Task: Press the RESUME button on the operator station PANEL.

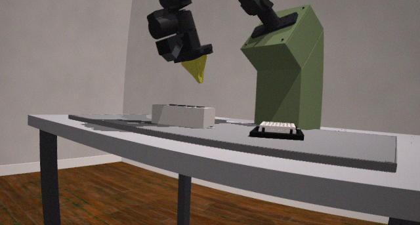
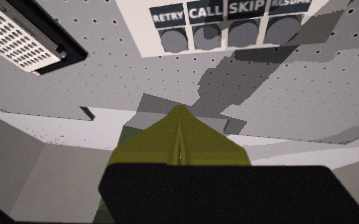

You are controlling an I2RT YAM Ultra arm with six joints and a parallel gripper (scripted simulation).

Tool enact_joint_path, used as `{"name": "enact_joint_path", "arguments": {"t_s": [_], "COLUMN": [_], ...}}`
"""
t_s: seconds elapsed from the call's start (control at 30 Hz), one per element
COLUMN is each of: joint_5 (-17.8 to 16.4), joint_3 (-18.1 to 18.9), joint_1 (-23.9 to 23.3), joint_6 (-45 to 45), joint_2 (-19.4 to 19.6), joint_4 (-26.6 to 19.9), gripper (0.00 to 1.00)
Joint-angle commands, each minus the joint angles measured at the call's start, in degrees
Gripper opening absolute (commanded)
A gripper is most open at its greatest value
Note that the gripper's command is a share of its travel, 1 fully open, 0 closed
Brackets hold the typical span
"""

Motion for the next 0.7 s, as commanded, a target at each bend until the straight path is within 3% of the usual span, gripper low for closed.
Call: {"name": "enact_joint_path", "arguments": {"t_s": [0.0, 0.2, 0.4, 0.6, 0.67], "joint_5": [-0.8, -0.8, -1.6, -1.5, -2.0], "joint_3": [-0.7, -11.6, -12.6, -23.6, -24.4], "joint_1": [0.1, -2.3, -1.8, -4.5, -4.7], "joint_6": [-1.6, -8.3, -8.7, -15.4, -15.7], "joint_2": [-1.7, -9.1, -8.6, -17.2, -17.6], "joint_4": [4.1, 16.5, 18.5, 30.8, 32.0], "gripper": [0.00, 0.00, 0.00, 0.00, 0.00]}}
